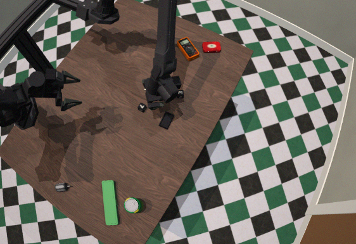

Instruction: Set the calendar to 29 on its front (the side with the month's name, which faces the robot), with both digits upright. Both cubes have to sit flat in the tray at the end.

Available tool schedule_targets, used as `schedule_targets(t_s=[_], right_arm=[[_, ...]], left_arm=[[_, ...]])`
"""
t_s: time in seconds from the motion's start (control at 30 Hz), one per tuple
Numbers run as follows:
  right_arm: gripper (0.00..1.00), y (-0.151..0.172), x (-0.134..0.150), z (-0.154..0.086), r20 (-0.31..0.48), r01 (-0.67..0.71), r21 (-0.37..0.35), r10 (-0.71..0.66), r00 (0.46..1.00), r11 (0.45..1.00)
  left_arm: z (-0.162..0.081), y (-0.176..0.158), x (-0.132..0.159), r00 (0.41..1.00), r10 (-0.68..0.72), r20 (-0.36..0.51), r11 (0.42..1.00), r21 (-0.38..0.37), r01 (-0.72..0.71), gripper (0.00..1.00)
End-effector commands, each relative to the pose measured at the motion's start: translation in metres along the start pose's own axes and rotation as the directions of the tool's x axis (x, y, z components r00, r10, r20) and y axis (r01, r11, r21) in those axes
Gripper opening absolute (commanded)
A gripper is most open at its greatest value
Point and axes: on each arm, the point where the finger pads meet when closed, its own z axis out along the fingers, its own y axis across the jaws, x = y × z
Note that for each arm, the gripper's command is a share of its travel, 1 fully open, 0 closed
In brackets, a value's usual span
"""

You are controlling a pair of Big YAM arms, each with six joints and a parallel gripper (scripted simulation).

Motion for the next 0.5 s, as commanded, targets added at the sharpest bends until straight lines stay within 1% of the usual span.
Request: schedule_targets(t_s=[0.0, 0.13, 0.17, 0.2, 0.23, 0.3, 0.33, 0.4, 0.47], right_arm=[[1.0, 0.001, -0.006, 0.004, 0.005, -0.01, 0.002, 0.01, 1.0, 1.0], [1.0, 0.001, -0.006, 0.004, 0.005, -0.01, 0.002, 0.01, 1.0, 1.0], [1.0, 0.001, -0.006, 0.004, 0.005, -0.01, 0.002, 0.01, 1.0, 1.0], [1.0, 0.001, -0.006, 0.004, 0.005, -0.01, 0.002, 0.01, 1.0, 1.0], [1.0, 0.001, -0.006, 0.004, 0.005, -0.01, 0.002, 0.01, 1.0, 1.0], [1.0, 0.001, -0.006, 0.004, 0.005, -0.01, 0.002, 0.01, 1.0, 1.0], [1.0, 0.001, -0.006, 0.004, 0.005, -0.01, 0.002, 0.01, 1.0, 1.0], [1.0, 0.001, -0.006, 0.004, 0.005, -0.01, 0.002, 0.01, 1.0, 1.0], [1.0, 0.001, -0.006, 0.004, 0.005, -0.01, 0.002, 0.01, 1.0, 1.0]], left_arm=[[-0.012, -0.016, -0.007, 1.0, -0.017, 0.01, 0.999, 0.031, 0.017, 1.0], [-0.012, -0.016, -0.007, 1.0, -0.017, 0.01, 0.999, 0.031, 0.017, 1.0], [-0.007, -0.01, -0.003, 1.0, -0.014, 0.006, 1.0, 0.019, 0.014, 1.0], [-0.007, -0.01, -0.003, 1.0, -0.014, 0.006, 1.0, 0.019, 0.014, 1.0], [-0.011, -0.022, -0.004, 1.0, -0.002, 0.019, 0.999, 0.048, 0.001, 0.89], [-0.001, -0.027, 0.007, 0.998, 0.056, 0.022, 0.997, 0.056, -0.057, 0.66], [-0.001, -0.033, 0.009, 0.997, 0.075, 0.03, 0.994, 0.072, -0.077, 0.55], [0.0, -0.051, 0.018, 0.988, 0.141, 0.062, 0.98, 0.129, -0.148, 0.53], [0.006, -0.063, 0.027, 0.972, 0.21, 0.108, 0.959, 0.173, -0.226, 0.53]])
